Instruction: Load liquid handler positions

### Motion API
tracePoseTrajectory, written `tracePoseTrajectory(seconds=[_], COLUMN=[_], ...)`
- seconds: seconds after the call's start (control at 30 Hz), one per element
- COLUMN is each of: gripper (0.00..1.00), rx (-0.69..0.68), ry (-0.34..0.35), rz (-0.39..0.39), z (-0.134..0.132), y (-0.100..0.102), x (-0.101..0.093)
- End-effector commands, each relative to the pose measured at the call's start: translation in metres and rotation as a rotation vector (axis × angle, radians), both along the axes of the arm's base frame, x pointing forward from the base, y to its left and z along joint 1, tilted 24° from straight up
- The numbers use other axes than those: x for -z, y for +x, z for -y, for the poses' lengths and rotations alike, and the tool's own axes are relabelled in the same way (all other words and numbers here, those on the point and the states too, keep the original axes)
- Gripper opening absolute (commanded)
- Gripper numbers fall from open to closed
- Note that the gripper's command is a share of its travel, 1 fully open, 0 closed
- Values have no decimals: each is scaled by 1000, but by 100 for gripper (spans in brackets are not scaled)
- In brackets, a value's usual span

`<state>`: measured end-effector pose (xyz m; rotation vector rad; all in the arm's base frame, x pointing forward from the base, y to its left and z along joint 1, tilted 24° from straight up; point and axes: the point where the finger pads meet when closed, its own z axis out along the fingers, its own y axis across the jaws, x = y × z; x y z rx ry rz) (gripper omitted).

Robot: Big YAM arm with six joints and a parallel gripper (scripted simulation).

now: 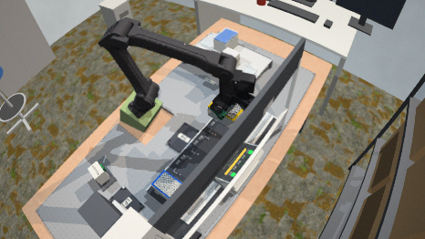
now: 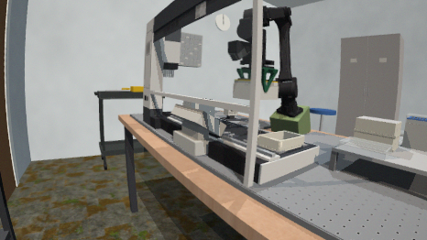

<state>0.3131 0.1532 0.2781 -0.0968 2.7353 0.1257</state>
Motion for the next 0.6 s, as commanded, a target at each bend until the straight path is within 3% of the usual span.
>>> tracePoseTrajectory(seconds=[0.0,0.07,0.17,0.23,0.3,0.37,0.5,0.57], gripper=[0,0,0,0,0,0,0,0], rx=[-6,-5,-11,-7,-5,-9,-8,-5], ry=[36,9,9,20,10,13,22,14], rz=[75,24,24,45,27,32,49,35], z=[-5,-1,-4,-5,-2,-4,-7,-2], y=[17,11,11,18,15,15,23,18], x=[-32,-1,3,-5,8,9,2,14])
